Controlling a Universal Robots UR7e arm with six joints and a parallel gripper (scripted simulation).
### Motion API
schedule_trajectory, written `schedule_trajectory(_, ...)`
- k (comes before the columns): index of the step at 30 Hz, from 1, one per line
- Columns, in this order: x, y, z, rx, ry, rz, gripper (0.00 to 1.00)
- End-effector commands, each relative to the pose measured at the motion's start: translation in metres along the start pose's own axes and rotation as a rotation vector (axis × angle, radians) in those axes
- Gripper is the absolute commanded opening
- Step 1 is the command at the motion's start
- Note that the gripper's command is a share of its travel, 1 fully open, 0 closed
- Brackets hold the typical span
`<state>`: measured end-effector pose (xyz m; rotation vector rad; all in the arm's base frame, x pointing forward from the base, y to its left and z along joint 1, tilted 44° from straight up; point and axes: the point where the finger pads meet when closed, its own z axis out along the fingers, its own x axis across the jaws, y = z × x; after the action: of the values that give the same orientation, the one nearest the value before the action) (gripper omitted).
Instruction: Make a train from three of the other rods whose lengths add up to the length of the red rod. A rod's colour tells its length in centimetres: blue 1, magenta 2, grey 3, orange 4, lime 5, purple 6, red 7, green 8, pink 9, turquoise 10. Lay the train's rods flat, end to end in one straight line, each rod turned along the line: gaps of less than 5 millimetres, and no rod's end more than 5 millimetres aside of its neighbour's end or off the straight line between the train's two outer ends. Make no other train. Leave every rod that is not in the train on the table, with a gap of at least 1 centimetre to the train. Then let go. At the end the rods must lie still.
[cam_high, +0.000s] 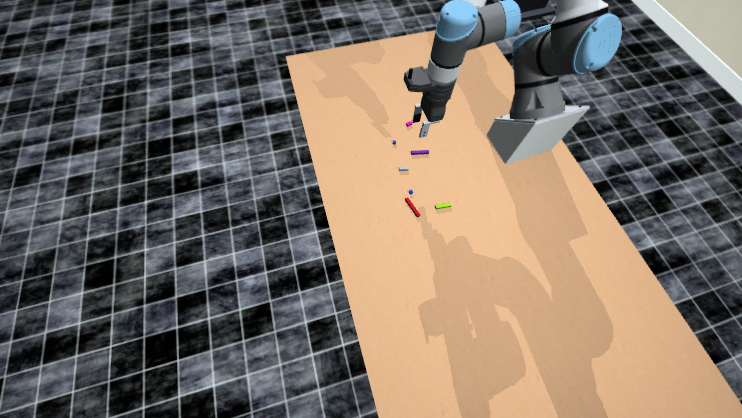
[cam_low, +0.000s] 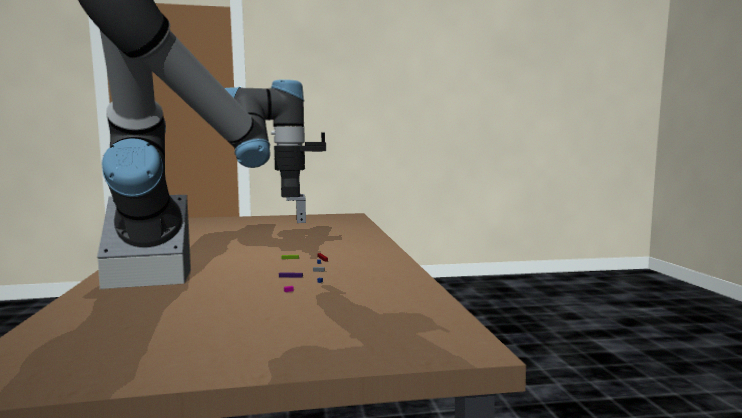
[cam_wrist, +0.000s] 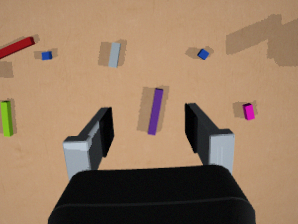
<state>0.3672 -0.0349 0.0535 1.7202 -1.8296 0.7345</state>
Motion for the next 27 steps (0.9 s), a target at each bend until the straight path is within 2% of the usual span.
schedule_trajectory(1,0.0000,-0.0003,-0.0003,0.001,0.000,0.000,1.00)
schedule_trajectory(27,-0.0041,-0.0028,0.0015,0.001,0.000,0.000,1.00)
